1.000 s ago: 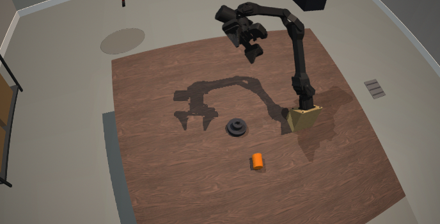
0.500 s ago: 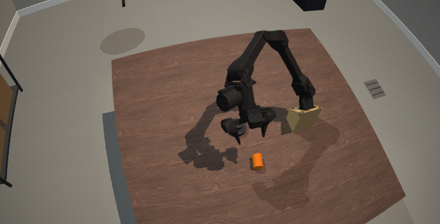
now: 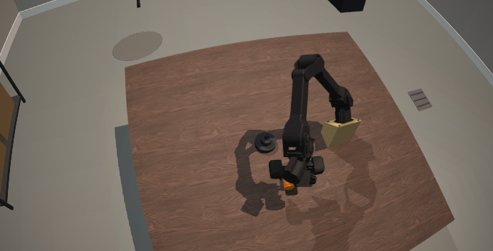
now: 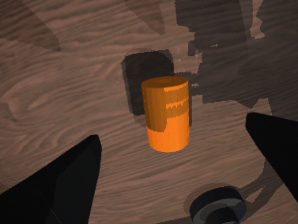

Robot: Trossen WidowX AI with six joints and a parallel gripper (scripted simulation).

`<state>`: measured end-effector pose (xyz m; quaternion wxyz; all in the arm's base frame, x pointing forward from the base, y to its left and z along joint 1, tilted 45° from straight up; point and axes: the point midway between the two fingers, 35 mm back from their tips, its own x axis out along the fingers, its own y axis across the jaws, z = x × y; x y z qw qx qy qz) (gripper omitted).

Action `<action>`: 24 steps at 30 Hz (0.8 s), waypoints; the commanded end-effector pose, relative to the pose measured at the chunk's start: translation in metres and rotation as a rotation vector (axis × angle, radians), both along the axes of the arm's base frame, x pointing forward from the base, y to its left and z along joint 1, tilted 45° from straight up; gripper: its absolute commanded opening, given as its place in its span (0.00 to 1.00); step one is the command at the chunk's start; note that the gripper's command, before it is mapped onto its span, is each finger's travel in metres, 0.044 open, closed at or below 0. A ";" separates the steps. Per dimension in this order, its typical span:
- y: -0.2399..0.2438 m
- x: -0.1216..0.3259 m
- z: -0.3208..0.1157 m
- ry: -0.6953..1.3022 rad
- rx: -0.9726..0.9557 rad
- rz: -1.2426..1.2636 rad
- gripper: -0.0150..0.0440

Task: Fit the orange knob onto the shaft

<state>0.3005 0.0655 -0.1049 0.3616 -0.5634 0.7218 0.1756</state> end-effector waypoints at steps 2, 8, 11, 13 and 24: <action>-0.011 0.001 -0.011 -0.016 -0.004 -0.001 1.00; -0.017 0.000 -0.016 -0.016 -0.005 -0.001 1.00; -0.019 0.000 -0.019 -0.016 -0.005 -0.001 1.00; -0.022 0.000 -0.022 -0.016 -0.005 -0.001 1.00; -0.034 -0.001 -0.035 -0.016 -0.005 -0.001 1.00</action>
